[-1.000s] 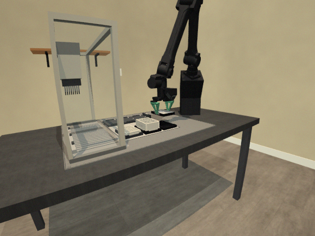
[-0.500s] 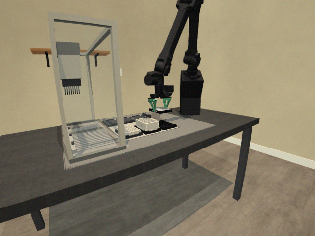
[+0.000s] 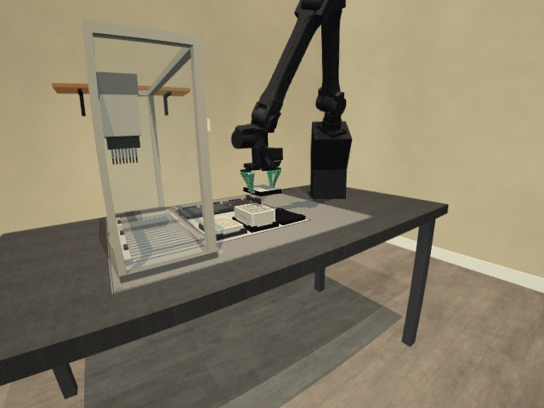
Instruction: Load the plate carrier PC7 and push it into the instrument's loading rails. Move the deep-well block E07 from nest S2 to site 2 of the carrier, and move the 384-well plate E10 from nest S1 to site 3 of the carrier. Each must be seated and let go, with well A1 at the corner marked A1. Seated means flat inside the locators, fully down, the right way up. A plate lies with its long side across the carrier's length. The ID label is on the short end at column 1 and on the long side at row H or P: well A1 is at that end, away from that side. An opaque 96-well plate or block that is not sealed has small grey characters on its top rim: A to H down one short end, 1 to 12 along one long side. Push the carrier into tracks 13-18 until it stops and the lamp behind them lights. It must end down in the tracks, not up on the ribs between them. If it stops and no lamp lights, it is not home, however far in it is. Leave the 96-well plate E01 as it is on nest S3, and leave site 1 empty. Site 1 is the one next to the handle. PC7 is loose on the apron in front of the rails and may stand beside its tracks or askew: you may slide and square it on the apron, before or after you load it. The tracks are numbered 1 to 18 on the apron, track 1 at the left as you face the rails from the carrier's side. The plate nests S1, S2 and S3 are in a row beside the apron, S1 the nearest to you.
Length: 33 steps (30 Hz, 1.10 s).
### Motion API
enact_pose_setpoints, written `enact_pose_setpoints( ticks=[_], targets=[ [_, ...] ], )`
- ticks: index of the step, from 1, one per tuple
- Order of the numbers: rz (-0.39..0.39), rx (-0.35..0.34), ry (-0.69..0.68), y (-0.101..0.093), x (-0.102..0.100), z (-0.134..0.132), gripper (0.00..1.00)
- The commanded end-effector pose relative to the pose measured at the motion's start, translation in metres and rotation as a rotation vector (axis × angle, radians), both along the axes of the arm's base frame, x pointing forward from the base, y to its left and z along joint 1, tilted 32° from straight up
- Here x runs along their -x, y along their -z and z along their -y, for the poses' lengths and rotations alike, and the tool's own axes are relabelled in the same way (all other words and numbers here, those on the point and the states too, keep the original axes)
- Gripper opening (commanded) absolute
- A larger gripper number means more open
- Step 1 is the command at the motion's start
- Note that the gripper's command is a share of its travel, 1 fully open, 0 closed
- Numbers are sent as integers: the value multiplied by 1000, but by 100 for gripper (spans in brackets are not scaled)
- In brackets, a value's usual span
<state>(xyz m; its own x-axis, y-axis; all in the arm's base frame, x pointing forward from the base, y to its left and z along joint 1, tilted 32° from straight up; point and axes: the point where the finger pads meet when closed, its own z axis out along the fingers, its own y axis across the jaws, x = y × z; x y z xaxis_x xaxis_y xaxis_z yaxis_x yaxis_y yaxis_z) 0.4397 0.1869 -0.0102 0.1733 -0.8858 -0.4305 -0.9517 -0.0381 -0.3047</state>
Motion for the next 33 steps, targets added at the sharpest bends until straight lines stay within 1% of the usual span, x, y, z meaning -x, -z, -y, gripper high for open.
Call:
enact_pose_setpoints(
  ticks=[1,7,9,24,27,28,33],
  targets=[
    [28,3,-8,-4,-24,13,0],
    [29,3,-7,-2,-43,29,0],
    [29,3,-7,-2,-43,29,0],
    [33,4,-5,3,-91,69,0],
    [33,3,-12,3,-93,68,0],
    [33,4,-5,3,-97,74,0],
    [35,4,-4,5,-113,88,0]
  ],
)
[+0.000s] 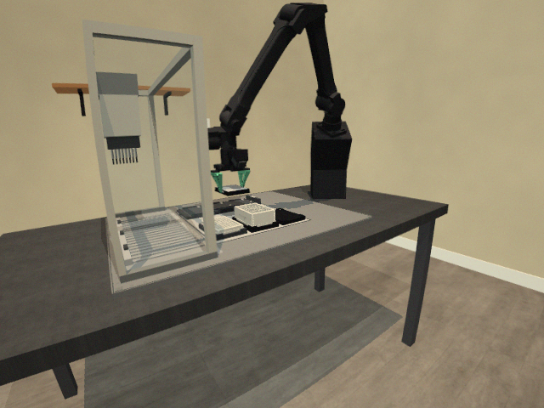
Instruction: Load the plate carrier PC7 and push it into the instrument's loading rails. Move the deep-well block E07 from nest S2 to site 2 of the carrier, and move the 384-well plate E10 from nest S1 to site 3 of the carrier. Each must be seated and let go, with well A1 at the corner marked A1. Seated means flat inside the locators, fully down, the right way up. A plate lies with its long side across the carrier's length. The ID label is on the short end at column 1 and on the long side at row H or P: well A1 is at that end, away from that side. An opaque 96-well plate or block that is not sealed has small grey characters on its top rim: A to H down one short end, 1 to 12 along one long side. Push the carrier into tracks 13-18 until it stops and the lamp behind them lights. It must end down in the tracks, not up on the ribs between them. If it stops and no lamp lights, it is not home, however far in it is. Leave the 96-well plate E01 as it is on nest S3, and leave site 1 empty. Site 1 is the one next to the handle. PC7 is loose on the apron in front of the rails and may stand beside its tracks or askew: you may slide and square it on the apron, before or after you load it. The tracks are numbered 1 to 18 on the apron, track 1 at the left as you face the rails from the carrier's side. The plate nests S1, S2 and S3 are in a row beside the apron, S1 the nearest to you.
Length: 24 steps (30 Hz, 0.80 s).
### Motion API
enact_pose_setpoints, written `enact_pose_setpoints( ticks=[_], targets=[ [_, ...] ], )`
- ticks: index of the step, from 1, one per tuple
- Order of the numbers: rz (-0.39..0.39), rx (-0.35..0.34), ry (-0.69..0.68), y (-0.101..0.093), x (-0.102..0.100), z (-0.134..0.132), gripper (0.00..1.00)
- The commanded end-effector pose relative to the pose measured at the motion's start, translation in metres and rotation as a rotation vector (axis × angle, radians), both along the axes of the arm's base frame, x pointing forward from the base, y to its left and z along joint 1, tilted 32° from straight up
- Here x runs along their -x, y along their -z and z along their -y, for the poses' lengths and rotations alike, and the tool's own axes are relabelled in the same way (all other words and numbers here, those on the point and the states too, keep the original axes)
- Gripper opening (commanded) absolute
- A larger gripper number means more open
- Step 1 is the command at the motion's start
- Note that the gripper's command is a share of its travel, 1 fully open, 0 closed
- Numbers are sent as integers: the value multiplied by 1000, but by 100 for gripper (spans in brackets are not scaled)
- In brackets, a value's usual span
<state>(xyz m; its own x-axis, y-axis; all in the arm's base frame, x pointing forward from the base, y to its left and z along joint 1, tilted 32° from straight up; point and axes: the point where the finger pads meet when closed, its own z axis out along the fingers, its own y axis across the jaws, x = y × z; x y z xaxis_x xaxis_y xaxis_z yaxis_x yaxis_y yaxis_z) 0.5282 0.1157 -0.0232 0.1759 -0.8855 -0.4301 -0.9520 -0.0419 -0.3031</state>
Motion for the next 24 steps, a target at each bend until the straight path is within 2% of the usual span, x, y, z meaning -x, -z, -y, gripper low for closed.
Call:
enact_pose_setpoints(
  ticks=[1,8,11,13,24],
  targets=[
    [37,3,0,-8,-28,19,0],
    [39,3,1,-6,-50,38,0],
    [39,3,-12,-5,-52,33,0],
    [40,4,1,-5,-59,46,0],
    [43,5,3,-1,-93,76,0]
  ],
)
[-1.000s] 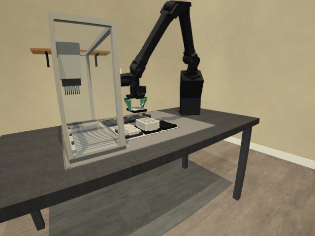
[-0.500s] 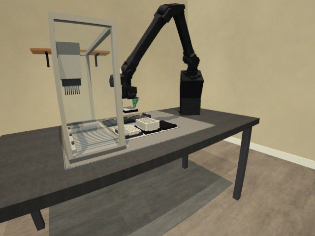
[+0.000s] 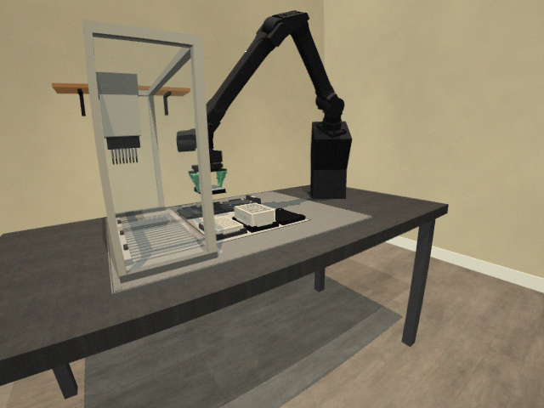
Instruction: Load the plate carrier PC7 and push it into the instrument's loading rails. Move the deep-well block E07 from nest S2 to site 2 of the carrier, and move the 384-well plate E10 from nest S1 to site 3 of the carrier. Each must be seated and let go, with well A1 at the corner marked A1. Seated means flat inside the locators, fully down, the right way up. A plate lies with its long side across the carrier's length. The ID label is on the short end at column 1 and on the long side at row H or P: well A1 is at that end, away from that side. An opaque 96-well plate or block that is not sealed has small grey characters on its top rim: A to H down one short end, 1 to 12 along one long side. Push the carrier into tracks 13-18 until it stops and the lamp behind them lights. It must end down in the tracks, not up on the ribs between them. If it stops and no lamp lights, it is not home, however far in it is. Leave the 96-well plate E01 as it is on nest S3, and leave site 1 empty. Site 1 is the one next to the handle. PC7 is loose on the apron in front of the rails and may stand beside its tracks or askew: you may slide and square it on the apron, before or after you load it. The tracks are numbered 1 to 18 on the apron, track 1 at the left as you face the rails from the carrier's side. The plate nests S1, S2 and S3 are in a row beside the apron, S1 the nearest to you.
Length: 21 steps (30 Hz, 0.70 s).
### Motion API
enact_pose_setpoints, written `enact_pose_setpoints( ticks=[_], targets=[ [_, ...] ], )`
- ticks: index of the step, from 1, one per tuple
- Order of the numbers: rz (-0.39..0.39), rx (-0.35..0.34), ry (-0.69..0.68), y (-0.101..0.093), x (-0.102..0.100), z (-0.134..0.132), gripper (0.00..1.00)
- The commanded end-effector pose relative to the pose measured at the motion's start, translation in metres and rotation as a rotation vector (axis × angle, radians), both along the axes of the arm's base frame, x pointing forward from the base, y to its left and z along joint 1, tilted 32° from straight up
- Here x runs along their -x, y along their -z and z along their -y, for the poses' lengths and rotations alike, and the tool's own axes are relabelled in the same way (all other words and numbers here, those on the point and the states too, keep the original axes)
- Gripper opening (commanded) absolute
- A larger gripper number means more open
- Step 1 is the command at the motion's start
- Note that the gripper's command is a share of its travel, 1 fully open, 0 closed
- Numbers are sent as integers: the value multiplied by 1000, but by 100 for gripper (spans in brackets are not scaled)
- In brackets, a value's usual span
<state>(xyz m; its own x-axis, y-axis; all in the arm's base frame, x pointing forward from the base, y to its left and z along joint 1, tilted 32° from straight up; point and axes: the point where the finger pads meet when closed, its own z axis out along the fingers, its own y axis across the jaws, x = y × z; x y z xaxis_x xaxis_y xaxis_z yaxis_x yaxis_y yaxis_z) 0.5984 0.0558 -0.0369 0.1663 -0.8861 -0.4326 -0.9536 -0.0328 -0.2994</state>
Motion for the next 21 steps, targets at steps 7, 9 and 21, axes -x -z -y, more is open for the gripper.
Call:
enact_pose_setpoints(
  ticks=[7,9,21],
  targets=[
    [48,7,-6,-14,-39,30,0],
    [49,8,-5,-13,-45,35,0],
    [95,14,-41,-39,-78,33,0]
  ],
)
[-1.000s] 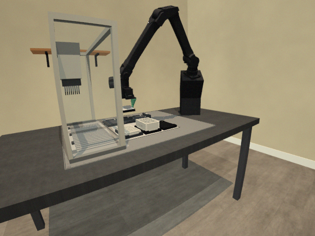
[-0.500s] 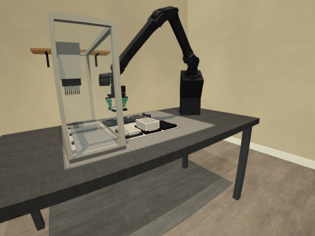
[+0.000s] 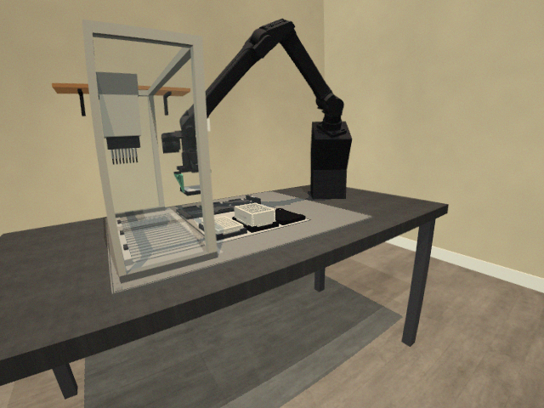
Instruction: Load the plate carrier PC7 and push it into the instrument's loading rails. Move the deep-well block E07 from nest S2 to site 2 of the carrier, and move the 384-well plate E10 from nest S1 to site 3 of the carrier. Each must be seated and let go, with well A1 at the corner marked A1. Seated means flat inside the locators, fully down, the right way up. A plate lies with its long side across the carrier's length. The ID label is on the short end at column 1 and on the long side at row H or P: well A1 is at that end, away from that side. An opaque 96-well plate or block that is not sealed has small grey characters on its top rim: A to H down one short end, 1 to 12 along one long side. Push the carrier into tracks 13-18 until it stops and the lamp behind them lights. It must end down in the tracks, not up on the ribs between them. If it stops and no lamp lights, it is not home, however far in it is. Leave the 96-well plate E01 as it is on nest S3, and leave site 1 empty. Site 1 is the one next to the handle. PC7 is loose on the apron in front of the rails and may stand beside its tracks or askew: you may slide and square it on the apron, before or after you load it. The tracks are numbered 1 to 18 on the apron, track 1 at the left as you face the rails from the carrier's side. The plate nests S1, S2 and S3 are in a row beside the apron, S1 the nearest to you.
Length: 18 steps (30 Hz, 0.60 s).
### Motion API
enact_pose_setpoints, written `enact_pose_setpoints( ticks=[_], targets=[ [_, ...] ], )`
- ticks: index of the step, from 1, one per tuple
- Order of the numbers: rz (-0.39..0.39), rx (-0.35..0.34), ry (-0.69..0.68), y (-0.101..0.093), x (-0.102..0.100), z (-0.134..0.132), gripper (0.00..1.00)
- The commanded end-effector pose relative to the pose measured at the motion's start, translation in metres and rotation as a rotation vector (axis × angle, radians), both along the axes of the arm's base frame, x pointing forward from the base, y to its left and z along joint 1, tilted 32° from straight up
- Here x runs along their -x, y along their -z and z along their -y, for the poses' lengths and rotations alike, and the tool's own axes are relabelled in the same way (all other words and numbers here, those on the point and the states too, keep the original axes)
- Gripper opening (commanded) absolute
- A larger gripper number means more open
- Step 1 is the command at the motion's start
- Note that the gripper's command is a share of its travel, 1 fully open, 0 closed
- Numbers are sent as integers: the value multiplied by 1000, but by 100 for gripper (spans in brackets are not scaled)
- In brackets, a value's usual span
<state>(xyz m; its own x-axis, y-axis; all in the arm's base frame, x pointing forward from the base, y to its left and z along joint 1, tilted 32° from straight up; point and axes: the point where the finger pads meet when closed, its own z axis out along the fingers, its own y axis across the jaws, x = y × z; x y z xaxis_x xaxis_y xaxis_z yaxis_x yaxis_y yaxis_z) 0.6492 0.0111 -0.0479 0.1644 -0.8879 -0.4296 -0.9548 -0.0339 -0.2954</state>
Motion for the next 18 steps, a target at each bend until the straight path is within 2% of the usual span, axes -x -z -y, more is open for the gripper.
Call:
enact_pose_setpoints(
  ticks=[1,4,6,9,12,18],
  targets=[
    [100,10,-42,-51,-27,-12,0],
    [107,11,-39,-52,-29,-10,0],
    [96,11,-4,-48,-28,13,0],
    [85,10,-5,-41,-27,13,0],
    [77,8,-26,-36,-27,-2,0],
    [69,7,-25,-30,-27,-1,0]
  ],
)
